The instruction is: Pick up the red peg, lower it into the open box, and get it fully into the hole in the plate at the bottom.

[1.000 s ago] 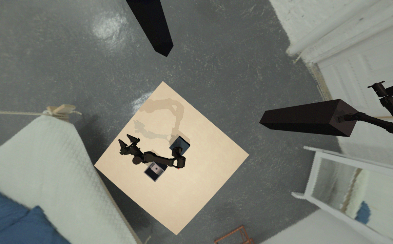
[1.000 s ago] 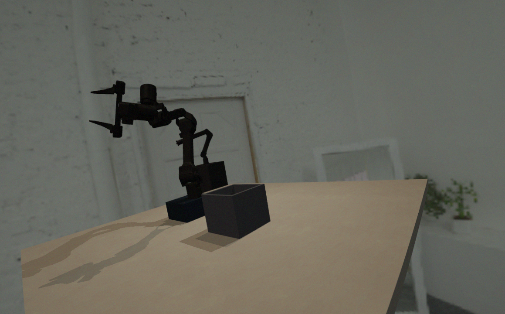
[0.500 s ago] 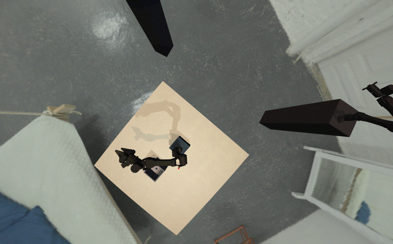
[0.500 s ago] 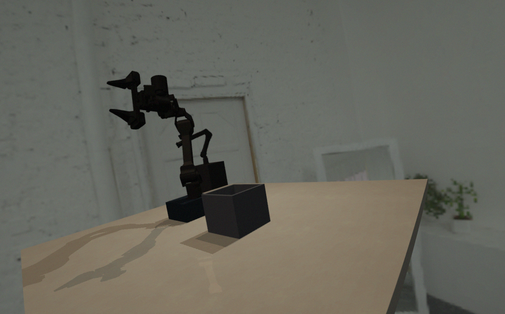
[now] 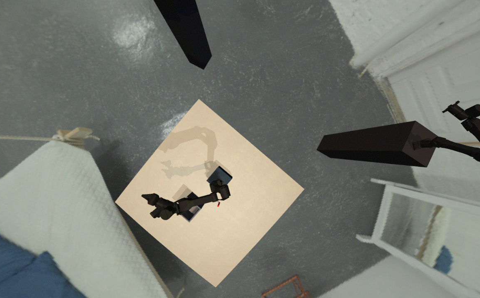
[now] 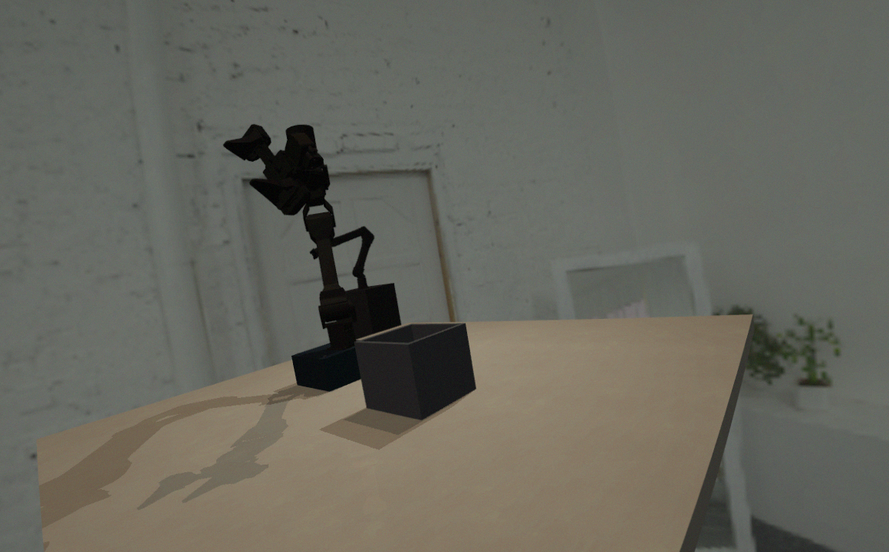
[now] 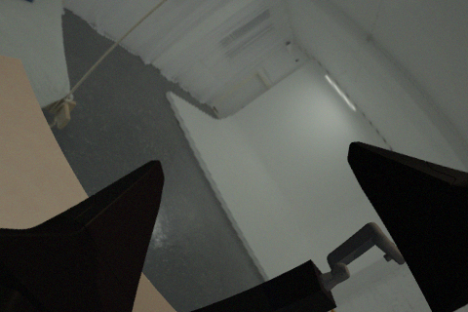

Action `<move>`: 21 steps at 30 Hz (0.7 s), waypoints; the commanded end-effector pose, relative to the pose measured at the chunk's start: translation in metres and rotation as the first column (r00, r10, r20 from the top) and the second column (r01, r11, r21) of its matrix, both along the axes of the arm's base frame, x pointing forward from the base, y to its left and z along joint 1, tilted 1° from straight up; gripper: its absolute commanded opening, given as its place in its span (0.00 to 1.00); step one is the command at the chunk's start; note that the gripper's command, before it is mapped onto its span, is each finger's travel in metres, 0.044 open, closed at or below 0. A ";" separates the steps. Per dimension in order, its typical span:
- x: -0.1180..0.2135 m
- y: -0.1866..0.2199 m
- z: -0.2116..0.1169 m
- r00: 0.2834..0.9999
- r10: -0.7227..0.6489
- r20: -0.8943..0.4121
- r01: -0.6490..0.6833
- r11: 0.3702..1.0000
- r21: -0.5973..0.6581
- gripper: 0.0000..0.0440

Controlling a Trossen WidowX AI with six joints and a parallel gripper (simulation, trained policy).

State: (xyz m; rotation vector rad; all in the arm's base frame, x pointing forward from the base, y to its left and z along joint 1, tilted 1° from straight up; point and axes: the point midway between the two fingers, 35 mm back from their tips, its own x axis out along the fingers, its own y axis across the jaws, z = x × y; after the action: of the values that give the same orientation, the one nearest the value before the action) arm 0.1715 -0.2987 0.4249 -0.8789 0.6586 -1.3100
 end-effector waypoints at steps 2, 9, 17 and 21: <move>0.022 0.019 -0.002 0.984 0.109 0.137 -0.118 0.991 0.059 1.00; 0.050 0.045 -0.010 0.926 0.217 0.309 -0.270 0.952 0.142 1.00; 0.077 0.079 -0.021 0.829 0.277 0.486 -0.432 0.869 0.241 1.00; 0.089 0.097 -0.027 0.778 0.281 0.562 -0.504 0.814 0.291 1.00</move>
State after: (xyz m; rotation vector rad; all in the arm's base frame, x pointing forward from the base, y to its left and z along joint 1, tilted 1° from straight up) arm 0.2520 -0.2178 0.4017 -0.3565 0.3225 -0.9481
